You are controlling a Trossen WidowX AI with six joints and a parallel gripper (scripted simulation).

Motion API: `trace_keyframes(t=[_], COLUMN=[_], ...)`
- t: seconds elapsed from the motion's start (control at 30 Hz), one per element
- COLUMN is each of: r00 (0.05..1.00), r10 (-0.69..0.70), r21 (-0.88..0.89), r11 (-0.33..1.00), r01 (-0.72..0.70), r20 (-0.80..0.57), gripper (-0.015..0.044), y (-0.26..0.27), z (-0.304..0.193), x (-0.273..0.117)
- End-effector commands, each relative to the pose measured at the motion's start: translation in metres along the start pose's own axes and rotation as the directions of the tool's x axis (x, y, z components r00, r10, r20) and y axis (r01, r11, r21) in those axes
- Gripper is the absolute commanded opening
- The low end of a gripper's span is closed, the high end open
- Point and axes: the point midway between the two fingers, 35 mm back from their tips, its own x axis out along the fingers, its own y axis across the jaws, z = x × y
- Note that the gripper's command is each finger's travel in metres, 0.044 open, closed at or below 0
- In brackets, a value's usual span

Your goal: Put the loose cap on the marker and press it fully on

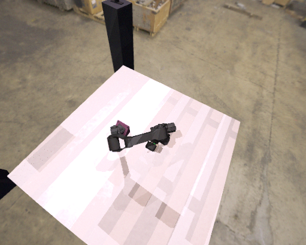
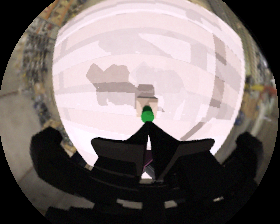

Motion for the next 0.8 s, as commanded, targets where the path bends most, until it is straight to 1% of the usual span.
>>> trace_keyframes(t=[0.0, 0.07, 0.17, 0.7, 0.73, 0.77], r00=[0.999, 0.999, 0.999, 0.999, 0.999, 0.999], r10=[0.012, 0.013, 0.013, 0.013, 0.013, 0.013], r21=[-0.037, -0.052, -0.054, -0.054, -0.054, -0.054], r11=[0.999, 0.999, 0.998, 0.998, 0.998, 0.998], r01=[-0.011, -0.011, -0.011, -0.011, -0.011, -0.011], r20=[0.03, 0.036, 0.036, 0.036, 0.036, 0.036], gripper=[0.0, 0.0, 0.0, 0.042, 0.044, 0.044], y=[0.003, 0.002, 0.002, 0.002, 0.002, 0.002], z=[0.0, -0.002, -0.002, -0.002, -0.002, -0.002], x=[-0.048, -0.064, -0.066, -0.066, -0.066, -0.066])
